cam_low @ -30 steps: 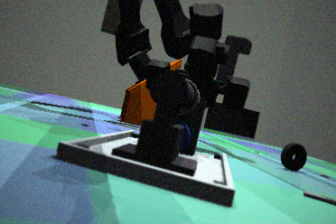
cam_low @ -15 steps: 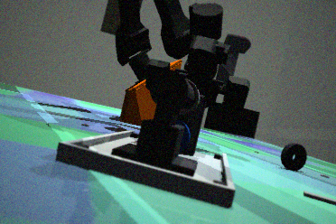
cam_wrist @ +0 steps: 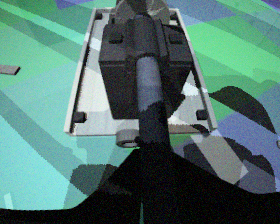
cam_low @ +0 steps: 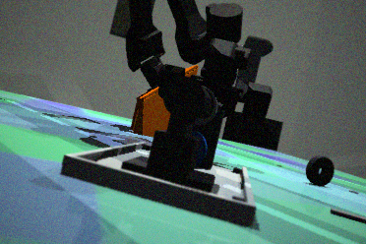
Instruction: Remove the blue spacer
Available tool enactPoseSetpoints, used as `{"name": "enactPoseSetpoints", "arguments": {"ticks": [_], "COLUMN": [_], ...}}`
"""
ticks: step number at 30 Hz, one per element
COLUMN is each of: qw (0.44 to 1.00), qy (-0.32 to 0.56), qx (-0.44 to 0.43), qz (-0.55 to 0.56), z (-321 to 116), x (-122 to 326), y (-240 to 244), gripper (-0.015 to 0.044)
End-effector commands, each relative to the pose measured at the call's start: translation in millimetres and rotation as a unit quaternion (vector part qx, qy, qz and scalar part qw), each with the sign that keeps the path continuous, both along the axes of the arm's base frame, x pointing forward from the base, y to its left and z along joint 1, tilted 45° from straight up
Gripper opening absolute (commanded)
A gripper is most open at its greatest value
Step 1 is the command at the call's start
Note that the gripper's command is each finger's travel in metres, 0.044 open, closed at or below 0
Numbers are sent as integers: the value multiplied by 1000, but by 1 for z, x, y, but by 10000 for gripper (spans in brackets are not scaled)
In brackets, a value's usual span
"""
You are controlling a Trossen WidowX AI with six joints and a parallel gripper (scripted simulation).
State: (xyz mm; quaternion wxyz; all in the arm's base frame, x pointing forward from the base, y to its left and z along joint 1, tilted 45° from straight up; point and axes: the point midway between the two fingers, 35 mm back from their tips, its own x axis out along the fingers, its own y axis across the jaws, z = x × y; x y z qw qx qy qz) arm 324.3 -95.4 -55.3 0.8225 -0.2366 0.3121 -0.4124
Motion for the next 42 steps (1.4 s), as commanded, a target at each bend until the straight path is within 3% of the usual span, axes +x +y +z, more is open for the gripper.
{"name": "enactPoseSetpoints", "arguments": {"ticks": [1, 42], "qw": [1000, 1000], "qy": [-1, -1], "qx": [0, 0], "qz": [1, 1], "z": [1, 4], "x": [2, 12], "y": [0, -6], "gripper": [0, 0]}}
